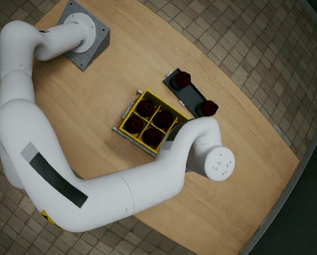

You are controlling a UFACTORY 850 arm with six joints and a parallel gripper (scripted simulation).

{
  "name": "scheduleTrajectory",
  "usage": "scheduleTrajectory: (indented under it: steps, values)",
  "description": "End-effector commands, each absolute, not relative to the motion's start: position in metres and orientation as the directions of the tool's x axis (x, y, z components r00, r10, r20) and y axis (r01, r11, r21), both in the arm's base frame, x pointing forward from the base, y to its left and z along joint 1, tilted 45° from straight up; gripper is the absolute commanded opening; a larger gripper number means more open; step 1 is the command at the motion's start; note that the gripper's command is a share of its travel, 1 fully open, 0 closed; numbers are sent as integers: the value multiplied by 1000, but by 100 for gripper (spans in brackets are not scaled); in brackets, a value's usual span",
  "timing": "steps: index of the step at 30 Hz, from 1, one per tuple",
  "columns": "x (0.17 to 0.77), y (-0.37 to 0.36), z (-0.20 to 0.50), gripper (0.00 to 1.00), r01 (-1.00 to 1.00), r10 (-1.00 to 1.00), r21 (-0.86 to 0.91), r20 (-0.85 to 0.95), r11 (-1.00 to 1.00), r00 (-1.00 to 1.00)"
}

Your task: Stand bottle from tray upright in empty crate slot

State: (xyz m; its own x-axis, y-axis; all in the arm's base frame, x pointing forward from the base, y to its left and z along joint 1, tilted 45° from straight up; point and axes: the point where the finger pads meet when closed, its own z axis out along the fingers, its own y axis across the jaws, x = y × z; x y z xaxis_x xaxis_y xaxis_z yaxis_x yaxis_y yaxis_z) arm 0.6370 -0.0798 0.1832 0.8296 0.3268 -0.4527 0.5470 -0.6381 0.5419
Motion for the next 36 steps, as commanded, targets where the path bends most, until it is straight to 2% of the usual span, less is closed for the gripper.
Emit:
scheduleTrajectory:
  steps: [1,36]
  values:
    - [637,-80,183,0,547,328,543,-451,-638,830]
    - [634,-103,160,0,547,328,543,-451,-638,830]
